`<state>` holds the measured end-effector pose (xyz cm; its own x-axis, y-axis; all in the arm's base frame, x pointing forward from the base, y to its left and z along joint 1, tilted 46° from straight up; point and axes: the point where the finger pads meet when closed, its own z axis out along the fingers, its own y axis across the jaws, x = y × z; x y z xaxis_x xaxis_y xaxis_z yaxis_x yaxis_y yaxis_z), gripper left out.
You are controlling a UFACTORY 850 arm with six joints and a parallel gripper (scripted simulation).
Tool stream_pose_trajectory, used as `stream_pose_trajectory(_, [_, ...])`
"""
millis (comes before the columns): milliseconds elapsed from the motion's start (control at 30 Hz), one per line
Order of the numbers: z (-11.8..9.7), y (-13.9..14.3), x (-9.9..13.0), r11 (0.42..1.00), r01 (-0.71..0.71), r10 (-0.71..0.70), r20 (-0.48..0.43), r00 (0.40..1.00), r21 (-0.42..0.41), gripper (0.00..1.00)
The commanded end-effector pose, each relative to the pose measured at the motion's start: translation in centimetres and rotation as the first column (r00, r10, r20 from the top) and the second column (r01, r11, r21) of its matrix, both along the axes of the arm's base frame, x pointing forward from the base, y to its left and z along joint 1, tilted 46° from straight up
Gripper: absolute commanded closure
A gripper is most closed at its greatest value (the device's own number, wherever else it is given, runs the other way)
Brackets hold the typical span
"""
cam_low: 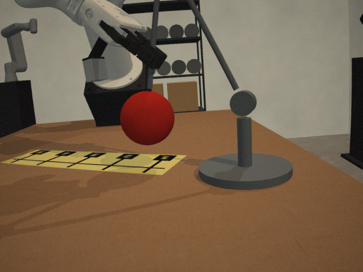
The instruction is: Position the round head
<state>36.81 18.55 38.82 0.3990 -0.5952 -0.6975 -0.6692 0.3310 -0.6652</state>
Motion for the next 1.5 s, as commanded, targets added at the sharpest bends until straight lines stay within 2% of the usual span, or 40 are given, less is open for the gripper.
stream_pose_trajectory(0, [-0.14,-0.08,0.03,1.000,0.001,-0.001,0.001,1.000,0.002,1.00])
stream_pose_trajectory(367, [-0.30,-0.17,0.05,1.000,0.001,-0.001,0.001,1.000,0.002,1.00])
stream_pose_trajectory(400, [-0.29,-0.17,0.05,1.000,0.001,-0.001,0.001,1.000,0.002,0.00])
stream_pose_trajectory(1467, [-0.26,-0.15,0.04,1.000,0.001,-0.001,0.001,1.000,0.002,0.00])
